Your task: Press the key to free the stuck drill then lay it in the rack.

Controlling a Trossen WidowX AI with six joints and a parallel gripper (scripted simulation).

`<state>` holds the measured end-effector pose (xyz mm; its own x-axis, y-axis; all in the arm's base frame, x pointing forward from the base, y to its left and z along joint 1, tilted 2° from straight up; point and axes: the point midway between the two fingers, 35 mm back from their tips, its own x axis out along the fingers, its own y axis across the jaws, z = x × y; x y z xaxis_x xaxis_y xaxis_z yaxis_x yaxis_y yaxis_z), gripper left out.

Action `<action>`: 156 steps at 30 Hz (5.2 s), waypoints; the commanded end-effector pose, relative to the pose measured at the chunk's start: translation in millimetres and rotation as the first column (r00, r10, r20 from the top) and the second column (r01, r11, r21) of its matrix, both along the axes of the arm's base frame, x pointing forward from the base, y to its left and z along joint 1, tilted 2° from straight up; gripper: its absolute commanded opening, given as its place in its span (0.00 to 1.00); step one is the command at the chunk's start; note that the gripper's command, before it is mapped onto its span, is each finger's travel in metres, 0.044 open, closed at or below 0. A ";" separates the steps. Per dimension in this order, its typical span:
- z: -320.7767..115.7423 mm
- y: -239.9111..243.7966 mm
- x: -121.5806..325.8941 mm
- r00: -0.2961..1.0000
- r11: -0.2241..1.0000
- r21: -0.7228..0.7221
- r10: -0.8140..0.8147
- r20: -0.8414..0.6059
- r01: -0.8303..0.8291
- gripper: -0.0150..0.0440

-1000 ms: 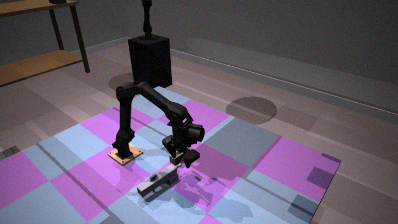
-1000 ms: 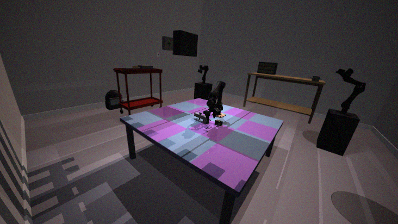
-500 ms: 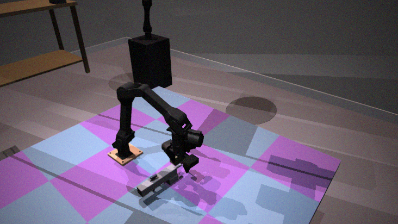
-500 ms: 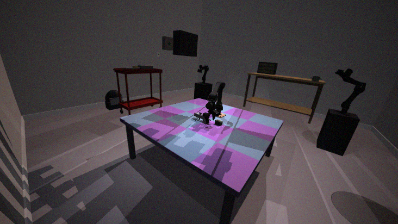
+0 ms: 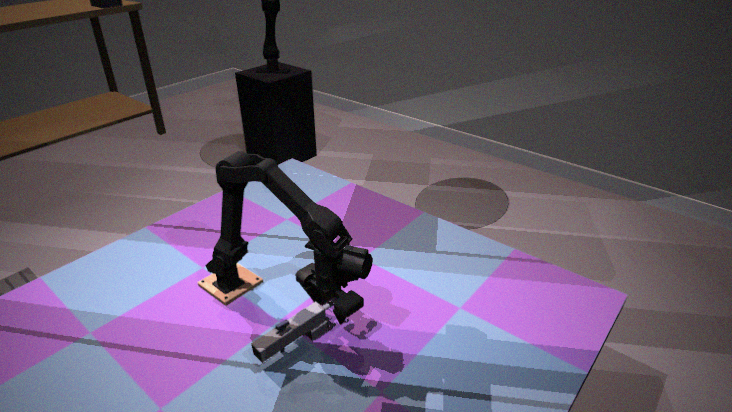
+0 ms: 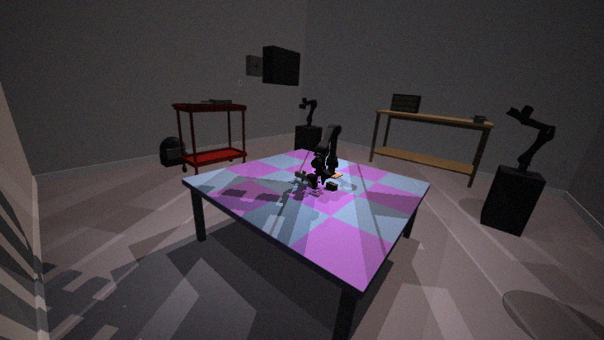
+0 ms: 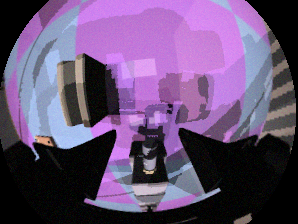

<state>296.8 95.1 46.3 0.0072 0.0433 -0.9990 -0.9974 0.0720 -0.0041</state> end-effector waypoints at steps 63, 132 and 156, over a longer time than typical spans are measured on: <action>2.7 39.9 2.8 1.000 1.000 -0.002 0.003 -0.004 -0.003 0.57; -0.2 25.1 1.4 1.000 1.000 0.004 0.003 0.000 -0.003 0.25; 1.4 25.1 1.2 1.000 1.000 0.004 0.003 0.000 -0.003 0.25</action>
<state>298.2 120.2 45.9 0.0056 0.0465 -0.9989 -0.9976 0.0697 -0.0023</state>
